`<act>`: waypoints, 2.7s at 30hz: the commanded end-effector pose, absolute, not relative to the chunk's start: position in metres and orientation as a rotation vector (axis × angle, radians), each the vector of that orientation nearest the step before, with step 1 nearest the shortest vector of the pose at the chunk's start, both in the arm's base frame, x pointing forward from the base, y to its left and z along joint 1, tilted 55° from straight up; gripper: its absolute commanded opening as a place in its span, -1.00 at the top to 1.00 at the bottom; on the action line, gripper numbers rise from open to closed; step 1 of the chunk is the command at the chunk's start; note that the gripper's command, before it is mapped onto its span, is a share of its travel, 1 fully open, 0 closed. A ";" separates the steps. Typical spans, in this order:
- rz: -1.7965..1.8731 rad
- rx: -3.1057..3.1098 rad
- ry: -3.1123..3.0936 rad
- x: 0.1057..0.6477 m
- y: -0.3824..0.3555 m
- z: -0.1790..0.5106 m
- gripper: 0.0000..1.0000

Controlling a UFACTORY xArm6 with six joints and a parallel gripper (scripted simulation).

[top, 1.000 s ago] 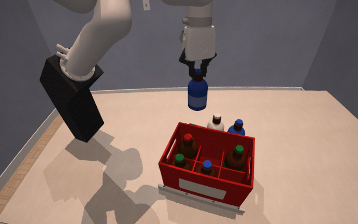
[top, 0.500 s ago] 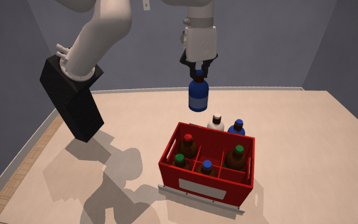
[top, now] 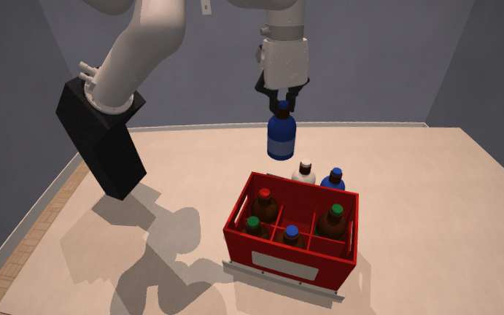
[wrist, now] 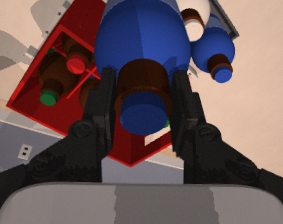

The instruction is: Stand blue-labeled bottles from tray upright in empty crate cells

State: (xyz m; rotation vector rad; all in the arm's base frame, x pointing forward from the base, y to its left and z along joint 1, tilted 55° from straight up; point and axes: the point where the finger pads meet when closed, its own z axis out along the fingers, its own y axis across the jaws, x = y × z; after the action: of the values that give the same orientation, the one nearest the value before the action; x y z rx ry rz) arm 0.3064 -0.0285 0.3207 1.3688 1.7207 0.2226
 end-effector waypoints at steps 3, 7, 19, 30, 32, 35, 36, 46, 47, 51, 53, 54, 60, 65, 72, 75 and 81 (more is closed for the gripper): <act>0.226 1.368 1.719 0.306 -0.035 0.326 1.00; 0.226 1.368 1.719 0.306 -0.040 0.329 1.00; 0.226 1.368 1.719 0.305 -0.053 0.336 1.00; 0.226 1.368 1.719 0.304 -0.067 0.344 1.00; 0.226 1.368 1.719 0.304 -0.070 0.346 1.00; 0.226 1.368 1.719 0.304 -0.075 0.349 1.00; 0.226 1.368 1.719 0.304 -0.076 0.350 1.00; 0.226 1.368 1.719 0.303 -0.092 0.358 1.00; 0.226 1.368 1.719 0.303 -0.092 0.358 1.00; 0.226 1.368 1.719 0.302 -0.099 0.362 1.00; 0.226 1.368 1.719 0.302 -0.103 0.364 1.00; 0.226 1.368 1.719 0.302 -0.105 0.366 1.00; 0.226 1.368 1.719 0.301 -0.116 0.372 1.00; 0.226 1.368 1.719 0.301 -0.122 0.375 1.00; 0.226 1.368 1.719 0.300 -0.135 0.383 1.00; 0.226 1.368 1.719 0.300 -0.141 0.386 1.00; 0.226 1.368 1.719 0.300 -0.149 0.391 1.00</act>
State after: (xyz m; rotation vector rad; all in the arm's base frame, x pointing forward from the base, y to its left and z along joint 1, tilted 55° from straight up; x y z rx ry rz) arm 0.2994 -0.1465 0.3877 1.3723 1.7182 0.2216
